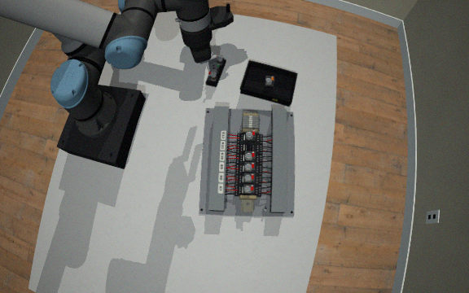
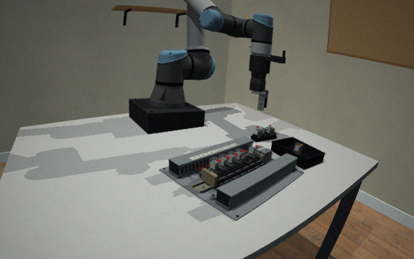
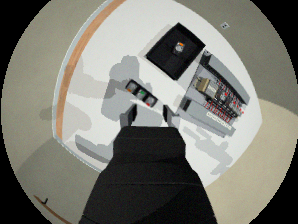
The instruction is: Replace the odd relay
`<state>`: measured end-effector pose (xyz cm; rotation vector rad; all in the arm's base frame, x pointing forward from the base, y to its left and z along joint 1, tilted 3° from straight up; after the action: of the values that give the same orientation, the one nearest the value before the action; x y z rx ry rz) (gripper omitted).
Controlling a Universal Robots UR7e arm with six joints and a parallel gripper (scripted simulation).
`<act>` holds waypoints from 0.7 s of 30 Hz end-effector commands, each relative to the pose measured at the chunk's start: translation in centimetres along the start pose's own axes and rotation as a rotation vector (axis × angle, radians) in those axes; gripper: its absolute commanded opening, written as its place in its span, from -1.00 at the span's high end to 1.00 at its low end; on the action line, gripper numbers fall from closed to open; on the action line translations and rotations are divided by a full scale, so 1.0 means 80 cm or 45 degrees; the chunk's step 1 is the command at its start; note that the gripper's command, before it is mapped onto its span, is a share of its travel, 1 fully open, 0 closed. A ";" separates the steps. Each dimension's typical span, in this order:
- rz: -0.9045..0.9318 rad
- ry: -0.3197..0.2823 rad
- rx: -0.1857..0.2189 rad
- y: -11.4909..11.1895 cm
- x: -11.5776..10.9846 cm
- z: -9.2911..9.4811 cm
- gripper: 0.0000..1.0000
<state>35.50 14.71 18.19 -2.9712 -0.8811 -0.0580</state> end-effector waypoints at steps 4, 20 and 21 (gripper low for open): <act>-0.036 0.004 0.004 0.001 0.000 0.000 -1.00; -0.180 0.004 0.005 0.001 0.000 0.000 -1.00; -0.180 0.004 0.005 0.001 0.000 0.000 -1.00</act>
<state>35.51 14.67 18.19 -2.9021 -1.0820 -0.0637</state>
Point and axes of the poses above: the point where the finger pads meet when closed, its own z axis out along the fingers, its own y axis across the jaws, x = y × z, the point moved 10 cm from there along -z, back along the fingers, and after that the axes turned 10 degrees about -z, right-handed, at the moved point
